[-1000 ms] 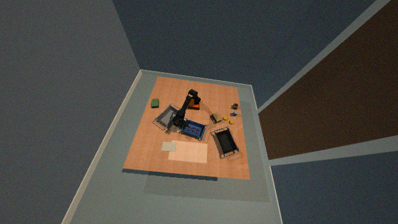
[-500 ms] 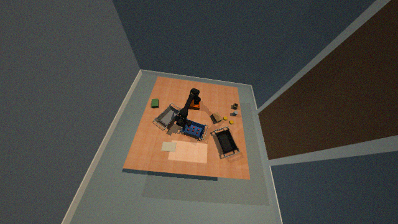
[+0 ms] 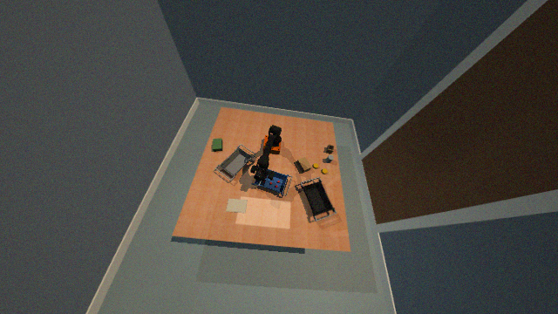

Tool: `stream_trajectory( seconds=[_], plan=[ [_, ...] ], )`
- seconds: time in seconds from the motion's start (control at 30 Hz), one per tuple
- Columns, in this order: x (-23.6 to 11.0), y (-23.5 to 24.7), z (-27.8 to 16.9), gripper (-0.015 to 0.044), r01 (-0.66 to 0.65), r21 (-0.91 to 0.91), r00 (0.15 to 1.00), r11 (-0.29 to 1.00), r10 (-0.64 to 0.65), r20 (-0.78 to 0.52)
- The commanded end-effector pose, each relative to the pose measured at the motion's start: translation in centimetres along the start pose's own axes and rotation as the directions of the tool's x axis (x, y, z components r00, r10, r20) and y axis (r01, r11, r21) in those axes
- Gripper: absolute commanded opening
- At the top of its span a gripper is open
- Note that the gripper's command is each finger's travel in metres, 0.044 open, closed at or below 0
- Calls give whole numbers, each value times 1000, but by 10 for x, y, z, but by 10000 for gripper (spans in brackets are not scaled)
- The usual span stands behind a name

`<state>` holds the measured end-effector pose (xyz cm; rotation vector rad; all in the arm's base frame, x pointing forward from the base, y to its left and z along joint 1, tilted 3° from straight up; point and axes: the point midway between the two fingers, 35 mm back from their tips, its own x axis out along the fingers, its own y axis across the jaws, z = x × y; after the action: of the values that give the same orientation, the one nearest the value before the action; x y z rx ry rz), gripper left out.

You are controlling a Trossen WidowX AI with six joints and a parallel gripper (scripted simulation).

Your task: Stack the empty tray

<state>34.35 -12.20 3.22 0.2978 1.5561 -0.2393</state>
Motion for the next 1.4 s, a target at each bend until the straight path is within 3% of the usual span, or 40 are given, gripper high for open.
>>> stream_trajectory(
  seconds=[0.0, 0.17, 1.1, 1.2, 1.37],
  plan=[
    [-17, -3, 3, 82, 5, 8, 1000, 1000, -5, 10],
    [-41, -5, 3, 82, 5, 8, 1000, 1000, -5, 10],
    [-34, -5, 4, 82, 2, 12, 1000, 1000, -2, 9],
    [-47, -5, 7, 82, 2, 12, 1000, 1000, -2, 15],
    [-104, -4, 12, 82, 2, 14, 999, 1000, -3, 40]
  ],
)
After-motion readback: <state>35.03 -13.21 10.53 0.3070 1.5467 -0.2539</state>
